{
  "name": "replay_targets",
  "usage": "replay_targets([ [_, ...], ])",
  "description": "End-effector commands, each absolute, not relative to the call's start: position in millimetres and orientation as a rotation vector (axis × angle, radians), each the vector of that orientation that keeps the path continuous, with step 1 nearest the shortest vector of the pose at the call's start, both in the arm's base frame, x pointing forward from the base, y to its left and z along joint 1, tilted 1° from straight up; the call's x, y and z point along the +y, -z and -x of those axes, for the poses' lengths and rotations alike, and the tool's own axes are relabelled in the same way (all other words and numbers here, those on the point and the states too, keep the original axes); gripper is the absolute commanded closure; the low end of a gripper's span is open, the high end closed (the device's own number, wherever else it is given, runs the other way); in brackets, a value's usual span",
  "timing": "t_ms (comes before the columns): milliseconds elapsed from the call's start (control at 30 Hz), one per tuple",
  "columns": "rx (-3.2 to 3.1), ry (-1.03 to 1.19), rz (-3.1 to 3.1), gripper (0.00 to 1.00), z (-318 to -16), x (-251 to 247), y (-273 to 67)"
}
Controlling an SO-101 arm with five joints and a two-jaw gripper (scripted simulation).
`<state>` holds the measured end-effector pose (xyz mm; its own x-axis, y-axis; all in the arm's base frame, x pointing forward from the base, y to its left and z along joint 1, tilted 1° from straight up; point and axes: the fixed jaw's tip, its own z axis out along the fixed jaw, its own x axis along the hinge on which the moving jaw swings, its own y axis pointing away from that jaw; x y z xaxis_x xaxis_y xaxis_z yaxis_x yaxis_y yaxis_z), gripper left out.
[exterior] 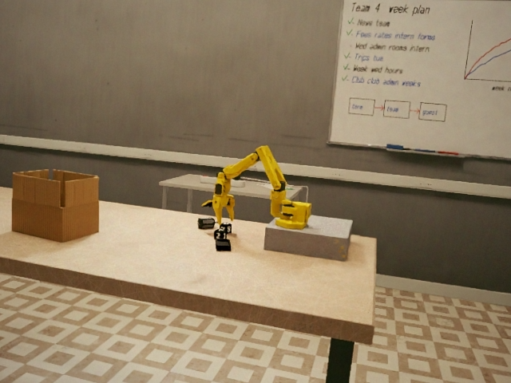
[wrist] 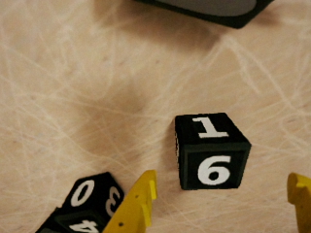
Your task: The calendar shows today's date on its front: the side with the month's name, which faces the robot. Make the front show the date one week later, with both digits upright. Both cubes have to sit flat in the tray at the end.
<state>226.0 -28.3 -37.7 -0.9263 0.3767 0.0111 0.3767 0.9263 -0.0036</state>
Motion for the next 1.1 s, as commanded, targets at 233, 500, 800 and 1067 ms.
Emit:
replay_targets([
  [233, -3.063, -0.001, 0.623, 0.65, -224, -29, 53],
  [500, -3.063, -0.001, 0.623, 0.65, -224, -29, 58],
  [800, -3.063, -0.001, 0.623, 0.65, -224, -29, 59],
  [1067, -3.063, -0.001, 0.623, 0.66, -224, -30, 59],
])
